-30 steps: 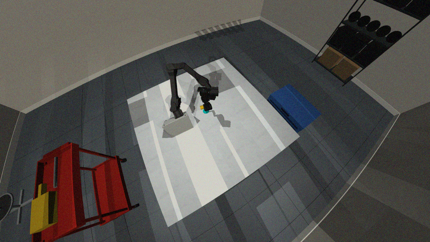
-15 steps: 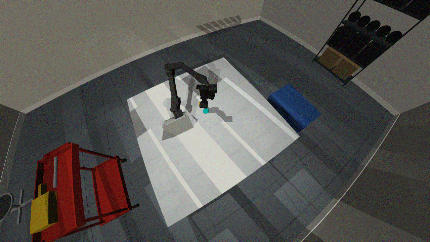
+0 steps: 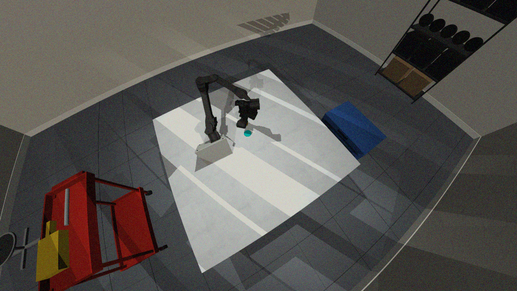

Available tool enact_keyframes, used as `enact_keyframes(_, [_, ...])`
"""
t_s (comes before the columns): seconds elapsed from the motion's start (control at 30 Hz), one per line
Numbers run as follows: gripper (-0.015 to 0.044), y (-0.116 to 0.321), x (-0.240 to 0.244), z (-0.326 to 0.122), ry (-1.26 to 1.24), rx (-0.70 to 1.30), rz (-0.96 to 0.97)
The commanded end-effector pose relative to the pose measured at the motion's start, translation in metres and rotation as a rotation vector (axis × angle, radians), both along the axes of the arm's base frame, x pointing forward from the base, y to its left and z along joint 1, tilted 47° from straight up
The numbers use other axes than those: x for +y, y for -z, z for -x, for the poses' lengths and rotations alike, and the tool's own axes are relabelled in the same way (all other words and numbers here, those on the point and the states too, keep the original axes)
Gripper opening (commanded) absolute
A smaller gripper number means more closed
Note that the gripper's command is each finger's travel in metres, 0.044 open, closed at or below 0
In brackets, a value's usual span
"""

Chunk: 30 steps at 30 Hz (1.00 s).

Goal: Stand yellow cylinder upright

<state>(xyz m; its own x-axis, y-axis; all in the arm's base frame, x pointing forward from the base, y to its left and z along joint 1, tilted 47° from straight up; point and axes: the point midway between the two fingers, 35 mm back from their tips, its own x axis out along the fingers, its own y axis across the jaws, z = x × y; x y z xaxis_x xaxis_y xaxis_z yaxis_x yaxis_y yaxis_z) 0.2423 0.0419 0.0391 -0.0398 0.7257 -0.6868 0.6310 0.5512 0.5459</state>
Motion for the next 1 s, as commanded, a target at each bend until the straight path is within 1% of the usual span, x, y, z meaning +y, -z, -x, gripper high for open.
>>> enact_keyframes(0.0, [0.0105, 0.001, 0.001, 0.002, -0.002, 0.009, 0.024])
enact_keyframes(0.97, [0.0105, 0.016, 0.009, 0.018, -0.044, 0.052, 0.225])
